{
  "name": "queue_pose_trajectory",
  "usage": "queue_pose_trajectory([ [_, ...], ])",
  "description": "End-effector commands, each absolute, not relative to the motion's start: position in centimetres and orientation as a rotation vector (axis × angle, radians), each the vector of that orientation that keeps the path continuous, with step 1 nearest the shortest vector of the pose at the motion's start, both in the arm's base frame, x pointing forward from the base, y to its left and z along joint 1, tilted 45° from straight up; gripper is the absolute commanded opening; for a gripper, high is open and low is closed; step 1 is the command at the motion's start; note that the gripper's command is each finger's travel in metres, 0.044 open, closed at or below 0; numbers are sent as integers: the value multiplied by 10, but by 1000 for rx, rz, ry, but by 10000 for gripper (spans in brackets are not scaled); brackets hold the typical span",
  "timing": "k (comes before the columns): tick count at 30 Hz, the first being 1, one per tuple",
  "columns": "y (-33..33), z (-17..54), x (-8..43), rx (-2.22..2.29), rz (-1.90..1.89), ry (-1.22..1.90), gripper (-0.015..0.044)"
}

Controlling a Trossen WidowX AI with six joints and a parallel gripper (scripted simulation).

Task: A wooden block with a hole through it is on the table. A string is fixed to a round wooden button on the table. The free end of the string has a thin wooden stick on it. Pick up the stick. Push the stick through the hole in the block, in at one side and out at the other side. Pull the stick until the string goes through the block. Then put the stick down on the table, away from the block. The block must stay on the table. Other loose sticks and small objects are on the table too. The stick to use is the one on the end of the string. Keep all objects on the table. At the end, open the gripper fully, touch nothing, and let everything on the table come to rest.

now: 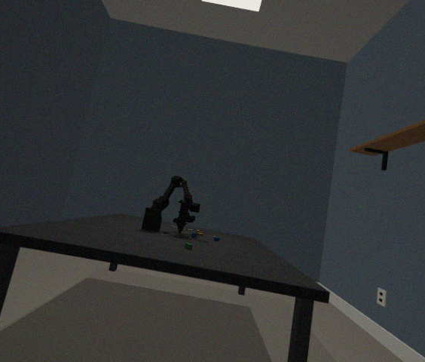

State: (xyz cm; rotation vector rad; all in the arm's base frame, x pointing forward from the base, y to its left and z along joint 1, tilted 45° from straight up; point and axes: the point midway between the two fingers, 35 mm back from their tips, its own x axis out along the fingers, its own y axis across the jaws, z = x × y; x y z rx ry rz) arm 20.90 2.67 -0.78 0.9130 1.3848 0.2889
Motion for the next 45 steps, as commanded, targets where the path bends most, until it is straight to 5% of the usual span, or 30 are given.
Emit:
queue_pose_trajectory([
  [1, 27, -9, 204, 901, 297, 1379, 0],
  [45, 37, -24, 177, 856, 337, 1359, 0],
])
